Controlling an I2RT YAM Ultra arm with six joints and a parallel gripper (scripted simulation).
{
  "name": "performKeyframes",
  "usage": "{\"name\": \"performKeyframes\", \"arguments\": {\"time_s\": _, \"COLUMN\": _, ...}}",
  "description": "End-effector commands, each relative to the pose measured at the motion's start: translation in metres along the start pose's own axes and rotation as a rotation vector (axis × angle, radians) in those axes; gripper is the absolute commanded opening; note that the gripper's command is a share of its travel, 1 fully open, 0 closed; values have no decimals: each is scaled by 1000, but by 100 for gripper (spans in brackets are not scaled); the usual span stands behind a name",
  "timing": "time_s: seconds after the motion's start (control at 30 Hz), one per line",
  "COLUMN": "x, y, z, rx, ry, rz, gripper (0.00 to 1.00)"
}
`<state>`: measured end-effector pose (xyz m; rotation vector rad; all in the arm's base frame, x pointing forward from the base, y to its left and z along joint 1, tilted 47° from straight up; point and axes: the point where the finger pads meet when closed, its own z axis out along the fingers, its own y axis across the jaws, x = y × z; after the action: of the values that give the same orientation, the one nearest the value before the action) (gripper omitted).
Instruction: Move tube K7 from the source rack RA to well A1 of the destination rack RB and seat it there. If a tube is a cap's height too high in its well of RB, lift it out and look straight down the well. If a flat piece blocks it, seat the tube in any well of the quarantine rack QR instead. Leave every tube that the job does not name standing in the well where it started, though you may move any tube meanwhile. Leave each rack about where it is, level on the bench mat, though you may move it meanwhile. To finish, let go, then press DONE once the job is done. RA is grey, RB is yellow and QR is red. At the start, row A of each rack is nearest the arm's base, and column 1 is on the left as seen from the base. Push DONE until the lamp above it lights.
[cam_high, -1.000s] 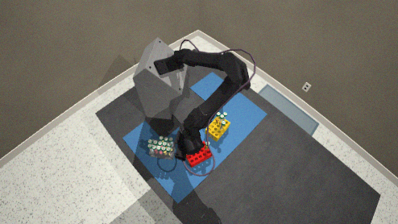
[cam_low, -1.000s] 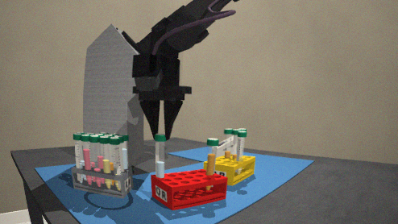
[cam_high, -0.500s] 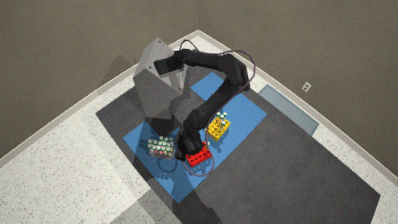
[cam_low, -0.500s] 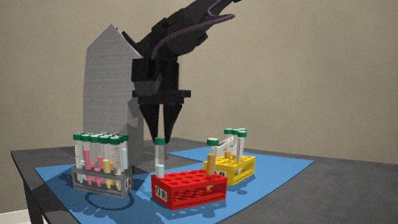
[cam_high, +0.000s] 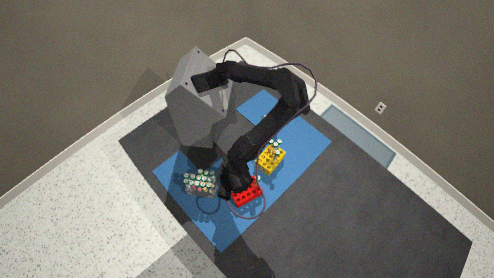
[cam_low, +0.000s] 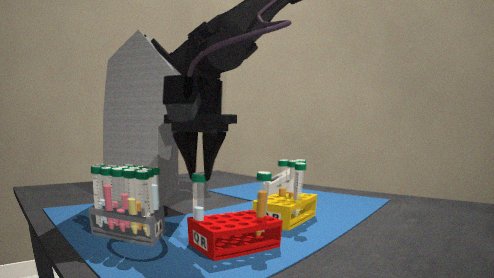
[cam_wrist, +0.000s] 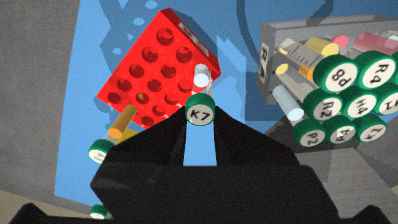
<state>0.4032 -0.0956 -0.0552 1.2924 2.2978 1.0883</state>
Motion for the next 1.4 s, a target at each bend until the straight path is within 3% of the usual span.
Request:
{"name": "performKeyframes", "arguments": {"time_s": 0.0, "x": -4, "y": -2, "z": -2, "rx": 5, "ry": -14, "rz": 7, "gripper": 0}}
{"name": "performKeyframes", "arguments": {"time_s": 0.17, "x": -4, "y": -2, "z": -2, "rx": 5, "ry": -14, "rz": 7, "gripper": 0}}
{"name": "performKeyframes", "arguments": {"time_s": 0.2, "x": -4, "y": -2, "z": -2, "rx": 5, "ry": -14, "rz": 7, "gripper": 24}}
{"name": "performKeyframes", "arguments": {"time_s": 0.57, "x": -4, "y": -2, "z": -2, "rx": 5, "ry": -14, "rz": 7, "gripper": 24}}
{"name": "performKeyframes", "arguments": {"time_s": 0.6, "x": -4, "y": -2, "z": -2, "rx": 5, "ry": -14, "rz": 7, "gripper": 30}}
{"name": "performKeyframes", "arguments": {"time_s": 1.17, "x": -4, "y": -2, "z": -2, "rx": 5, "ry": -14, "rz": 7, "gripper": 30}}
{"name": "performKeyframes", "arguments": {"time_s": 1.37, "x": -3, "y": -1, "z": -24, "rx": 4, "ry": -16, "rz": 12, "gripper": 30}}
